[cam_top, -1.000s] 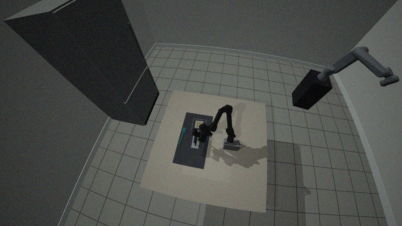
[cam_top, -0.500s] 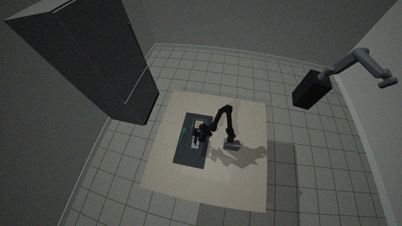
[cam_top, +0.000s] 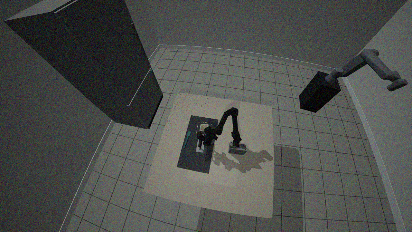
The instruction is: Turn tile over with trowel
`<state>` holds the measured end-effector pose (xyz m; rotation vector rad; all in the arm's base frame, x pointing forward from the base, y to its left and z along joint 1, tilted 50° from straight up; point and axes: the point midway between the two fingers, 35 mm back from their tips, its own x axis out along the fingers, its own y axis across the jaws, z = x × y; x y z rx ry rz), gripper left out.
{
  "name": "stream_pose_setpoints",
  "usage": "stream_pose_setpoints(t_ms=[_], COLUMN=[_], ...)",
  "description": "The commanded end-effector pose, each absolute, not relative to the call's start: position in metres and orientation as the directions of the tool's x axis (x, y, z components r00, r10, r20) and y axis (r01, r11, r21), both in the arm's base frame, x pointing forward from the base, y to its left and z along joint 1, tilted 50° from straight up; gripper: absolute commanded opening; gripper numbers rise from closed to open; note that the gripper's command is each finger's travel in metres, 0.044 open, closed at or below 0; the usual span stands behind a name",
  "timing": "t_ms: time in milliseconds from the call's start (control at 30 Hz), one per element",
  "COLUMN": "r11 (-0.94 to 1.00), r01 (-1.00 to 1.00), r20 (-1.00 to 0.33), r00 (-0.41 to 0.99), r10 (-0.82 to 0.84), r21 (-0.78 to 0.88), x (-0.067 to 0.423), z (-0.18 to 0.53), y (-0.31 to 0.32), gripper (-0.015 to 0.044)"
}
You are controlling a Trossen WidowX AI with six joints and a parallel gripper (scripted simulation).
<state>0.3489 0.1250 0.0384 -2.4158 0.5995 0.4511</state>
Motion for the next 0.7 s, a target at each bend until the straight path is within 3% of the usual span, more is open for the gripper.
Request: stream_pose_setpoints(t_ms=[0, 667], r11=[-0.718, -0.914], r01=[-0.513, -0.381], r20=[-0.448, -0.714], r00=[0.84, 0.678], r10=[-0.308, -0.174], r21=[-0.47, -0.139], x=[0.349, 0.372], z=[0.038, -0.029], y=[0.126, 0.174], gripper=[0.0, 0.0])
